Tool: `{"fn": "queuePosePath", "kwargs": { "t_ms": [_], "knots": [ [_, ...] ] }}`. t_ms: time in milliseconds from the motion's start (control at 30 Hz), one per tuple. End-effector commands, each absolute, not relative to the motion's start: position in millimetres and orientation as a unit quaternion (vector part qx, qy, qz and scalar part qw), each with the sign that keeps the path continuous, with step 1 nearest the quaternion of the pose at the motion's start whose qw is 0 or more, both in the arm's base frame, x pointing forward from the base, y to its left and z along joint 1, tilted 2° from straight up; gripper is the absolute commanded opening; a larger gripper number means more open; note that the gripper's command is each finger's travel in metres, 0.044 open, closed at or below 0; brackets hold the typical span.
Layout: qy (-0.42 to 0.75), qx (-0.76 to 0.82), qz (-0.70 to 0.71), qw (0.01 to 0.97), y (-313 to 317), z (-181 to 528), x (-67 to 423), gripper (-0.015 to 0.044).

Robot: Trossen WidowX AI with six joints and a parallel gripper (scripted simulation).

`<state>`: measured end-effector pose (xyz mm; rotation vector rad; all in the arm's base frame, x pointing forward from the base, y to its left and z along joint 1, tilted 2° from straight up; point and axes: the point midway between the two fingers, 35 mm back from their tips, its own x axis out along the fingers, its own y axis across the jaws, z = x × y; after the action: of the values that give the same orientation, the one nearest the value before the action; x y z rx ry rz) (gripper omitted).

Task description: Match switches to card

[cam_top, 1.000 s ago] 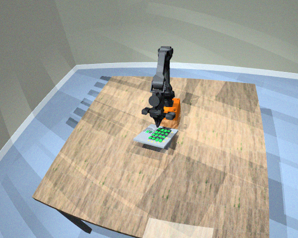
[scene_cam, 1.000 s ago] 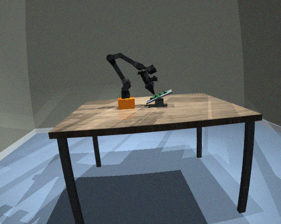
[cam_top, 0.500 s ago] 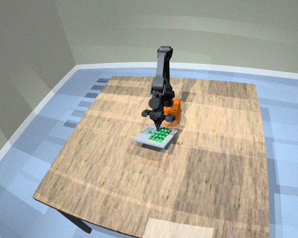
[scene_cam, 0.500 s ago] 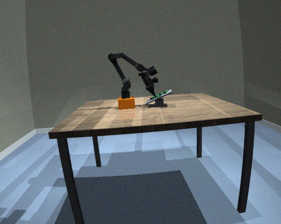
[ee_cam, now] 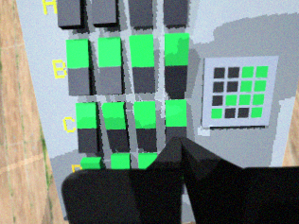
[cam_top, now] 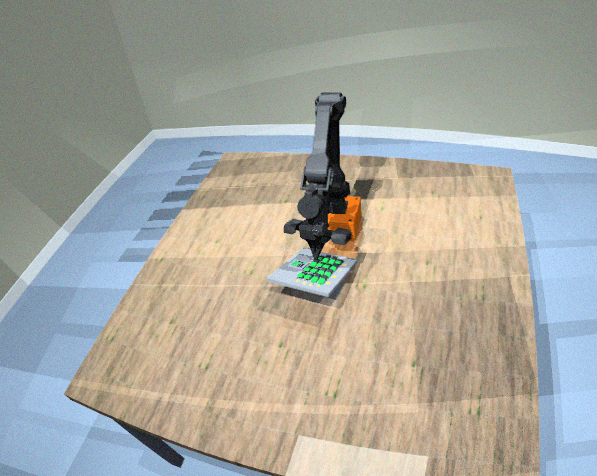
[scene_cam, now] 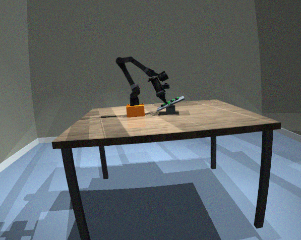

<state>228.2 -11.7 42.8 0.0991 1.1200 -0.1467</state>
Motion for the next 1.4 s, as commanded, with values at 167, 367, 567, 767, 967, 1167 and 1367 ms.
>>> {"fn": "queuePosePath", "kwargs": {
  "t_ms": [167,367,567,767,967,1167,1367],
  "knots": [
    [0.530,0.047,-0.066,0.844,-11.1,42.1,229.1,0.0000],
    [0.530,0.047,-0.066,0.844,-11.1,41.3,229.4,0.0000],
    [0.530,0.047,-0.066,0.844,-11.2,40.6,229.7,0.0000],
    [0.530,0.047,-0.066,0.844,-11.2,39.8,230.0,0.0000],
    [0.530,0.047,-0.066,0.844,-11.3,39.1,230.4,0.0000],
    [0.530,0.047,-0.066,0.844,-11.3,38.4,230.7,0.0000],
    [0.530,0.047,-0.066,0.844,-11.4,37.6,231.0,0.0000]
  ]
}}
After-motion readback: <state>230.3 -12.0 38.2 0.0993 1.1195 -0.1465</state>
